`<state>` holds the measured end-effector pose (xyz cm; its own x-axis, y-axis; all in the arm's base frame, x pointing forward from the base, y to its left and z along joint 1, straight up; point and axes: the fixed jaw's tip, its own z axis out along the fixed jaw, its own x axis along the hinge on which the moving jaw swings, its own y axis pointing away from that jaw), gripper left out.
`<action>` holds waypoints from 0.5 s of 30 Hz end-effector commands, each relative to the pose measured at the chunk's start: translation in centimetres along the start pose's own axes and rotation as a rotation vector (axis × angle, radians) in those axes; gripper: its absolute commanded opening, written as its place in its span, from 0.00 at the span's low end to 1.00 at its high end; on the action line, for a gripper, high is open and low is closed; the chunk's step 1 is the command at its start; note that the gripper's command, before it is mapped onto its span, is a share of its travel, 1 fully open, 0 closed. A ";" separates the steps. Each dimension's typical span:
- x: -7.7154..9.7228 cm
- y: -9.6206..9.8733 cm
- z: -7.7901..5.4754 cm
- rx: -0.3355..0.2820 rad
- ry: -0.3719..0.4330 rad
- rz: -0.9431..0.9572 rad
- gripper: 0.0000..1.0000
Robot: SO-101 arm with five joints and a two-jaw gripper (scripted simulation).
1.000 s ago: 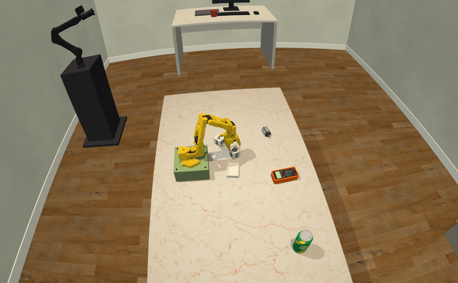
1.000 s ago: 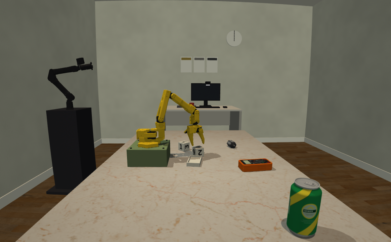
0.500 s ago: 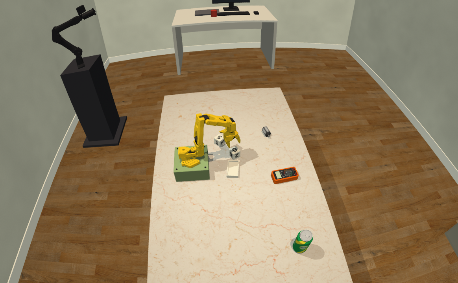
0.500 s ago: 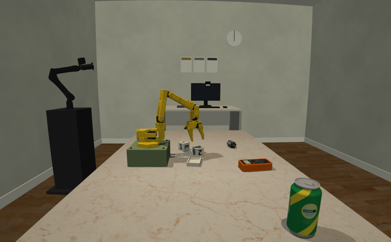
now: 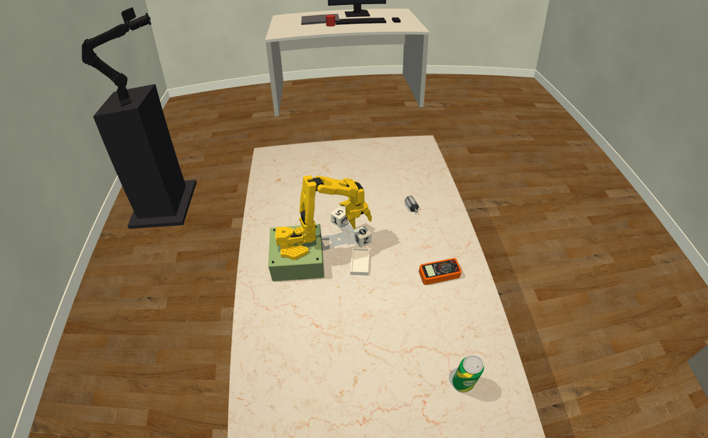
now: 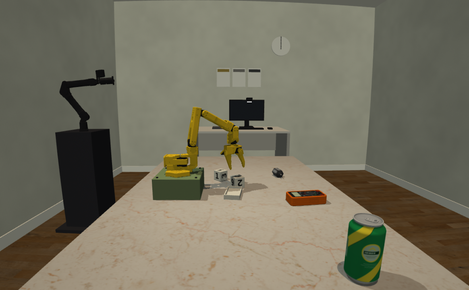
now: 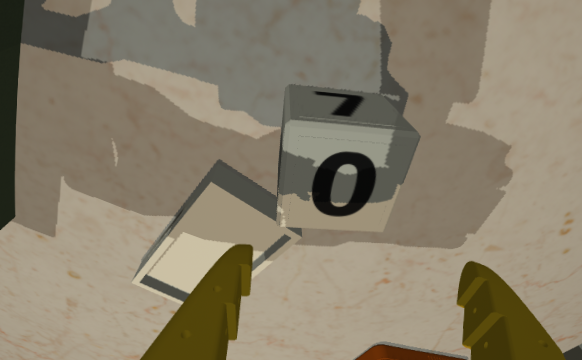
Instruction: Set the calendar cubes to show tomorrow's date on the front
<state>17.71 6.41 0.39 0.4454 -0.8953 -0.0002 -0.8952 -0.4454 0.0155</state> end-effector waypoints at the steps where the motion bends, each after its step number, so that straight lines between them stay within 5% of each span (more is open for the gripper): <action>1: -0.1 -0.3 -0.4 0.021 0.001 -0.009 0.36; 7: -0.1 -0.9 -1.4 0.081 0.007 -0.009 0.36; 15: 0.1 -2.5 -4.8 0.269 0.026 -0.009 0.35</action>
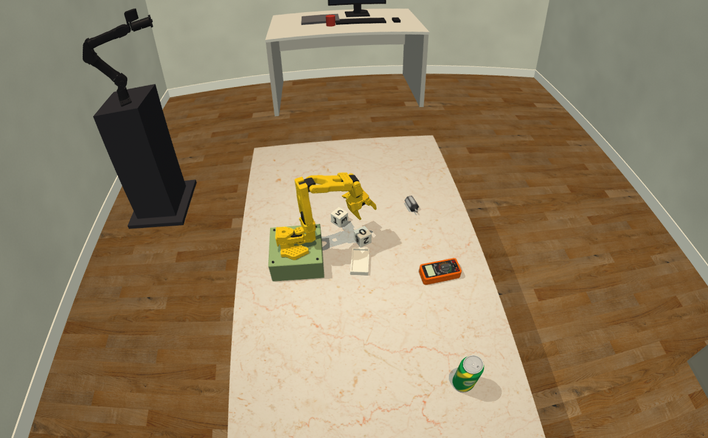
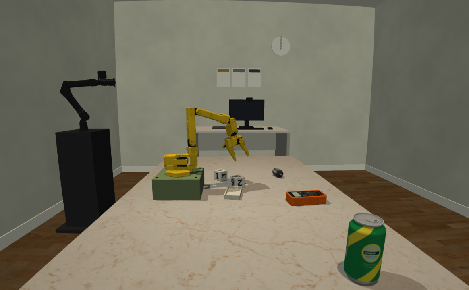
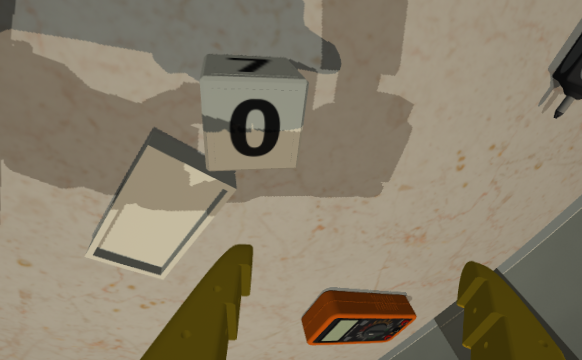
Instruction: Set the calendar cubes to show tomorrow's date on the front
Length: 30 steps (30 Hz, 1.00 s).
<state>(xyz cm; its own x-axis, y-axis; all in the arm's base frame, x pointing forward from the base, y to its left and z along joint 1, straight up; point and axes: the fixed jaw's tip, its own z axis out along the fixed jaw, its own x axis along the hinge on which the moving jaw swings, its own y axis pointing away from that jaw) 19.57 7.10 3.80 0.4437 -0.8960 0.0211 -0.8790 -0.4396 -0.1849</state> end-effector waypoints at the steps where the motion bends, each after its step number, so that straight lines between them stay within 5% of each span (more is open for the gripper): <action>1: -0.1 -0.8 -1.2 0.067 0.004 -0.008 0.35; 11: 0.1 -2.7 -5.3 0.298 0.028 -0.008 0.35; 30: -0.2 -2.8 -5.6 0.317 0.020 0.016 0.35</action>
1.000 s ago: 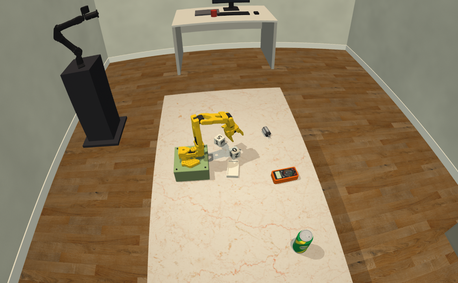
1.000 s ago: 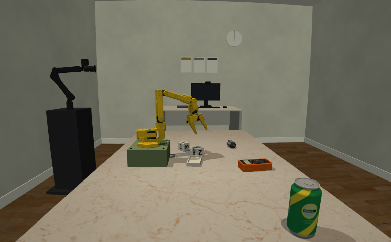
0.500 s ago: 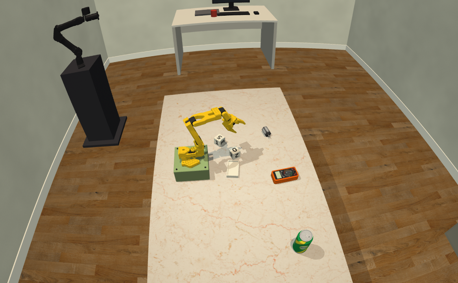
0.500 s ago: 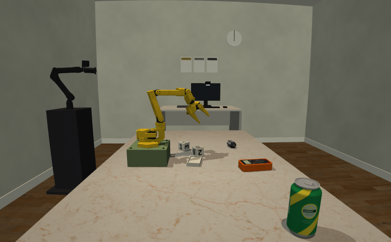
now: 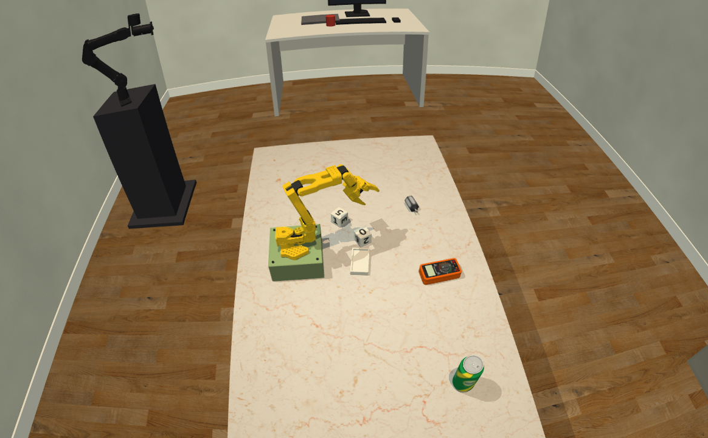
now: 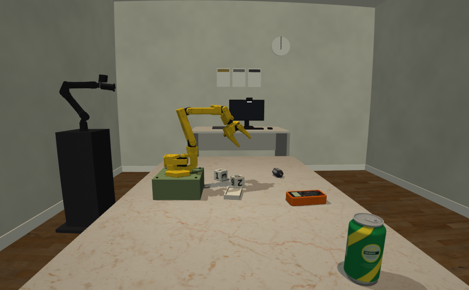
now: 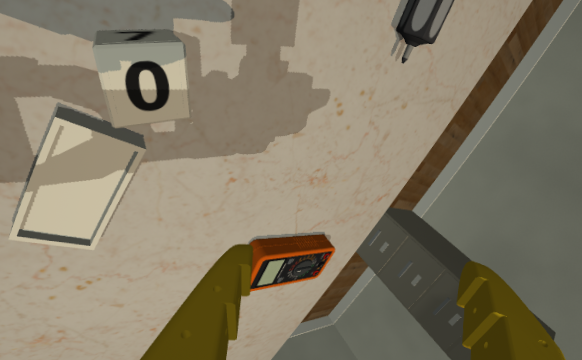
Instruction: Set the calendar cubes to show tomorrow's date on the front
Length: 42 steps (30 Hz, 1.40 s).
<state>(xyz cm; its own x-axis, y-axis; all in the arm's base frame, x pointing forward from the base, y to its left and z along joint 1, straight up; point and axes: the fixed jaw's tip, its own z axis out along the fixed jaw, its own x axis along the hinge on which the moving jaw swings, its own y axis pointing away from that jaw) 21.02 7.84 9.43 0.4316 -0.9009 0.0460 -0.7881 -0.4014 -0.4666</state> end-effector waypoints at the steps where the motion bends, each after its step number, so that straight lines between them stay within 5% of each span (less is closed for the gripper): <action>1: -0.4 -0.3 -0.3 0.017 -0.008 0.020 0.35; 22: -3.5 -1.0 -0.1 0.010 -0.070 0.267 0.35; 42: -9.7 -1.3 -0.2 -0.063 -0.173 0.732 0.35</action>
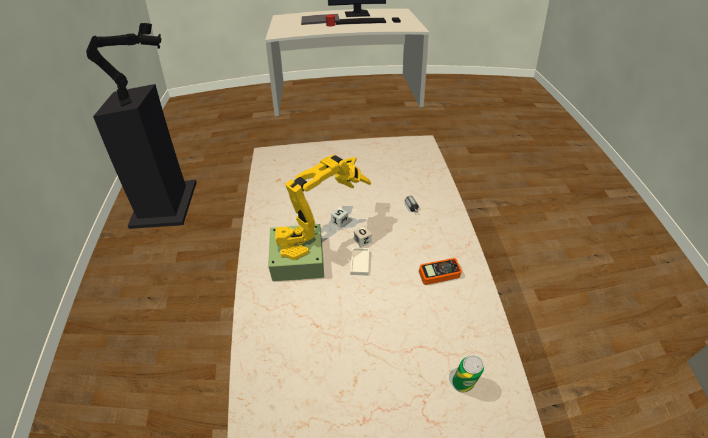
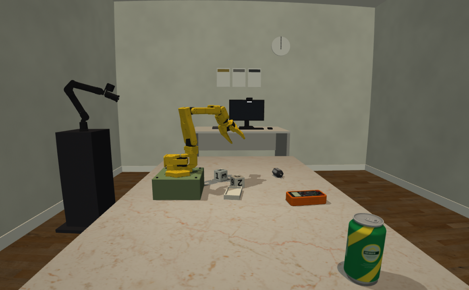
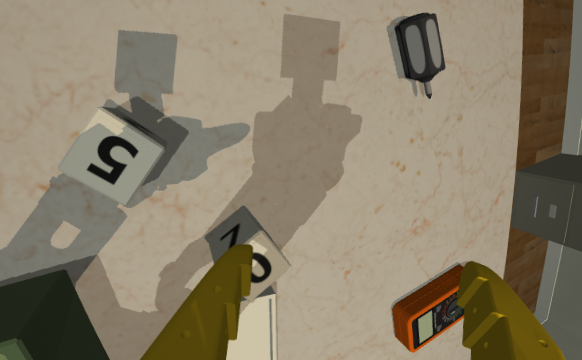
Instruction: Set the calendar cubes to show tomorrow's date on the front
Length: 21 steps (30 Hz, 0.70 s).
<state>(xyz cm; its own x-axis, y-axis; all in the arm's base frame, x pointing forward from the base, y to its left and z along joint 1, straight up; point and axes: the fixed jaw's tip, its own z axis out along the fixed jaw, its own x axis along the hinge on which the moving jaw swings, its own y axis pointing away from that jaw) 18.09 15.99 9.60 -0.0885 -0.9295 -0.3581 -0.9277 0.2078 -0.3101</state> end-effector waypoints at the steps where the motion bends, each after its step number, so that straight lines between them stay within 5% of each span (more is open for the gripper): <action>1: -1.3 0.7 0.1 -0.015 -0.024 0.105 0.35; 21: -5.1 4.6 0.4 -0.115 -0.052 0.513 0.35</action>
<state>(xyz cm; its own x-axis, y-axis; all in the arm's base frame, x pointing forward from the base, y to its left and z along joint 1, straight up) 14.77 21.04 9.59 -0.4860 -0.7341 -0.4743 -0.8262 0.5629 -0.0246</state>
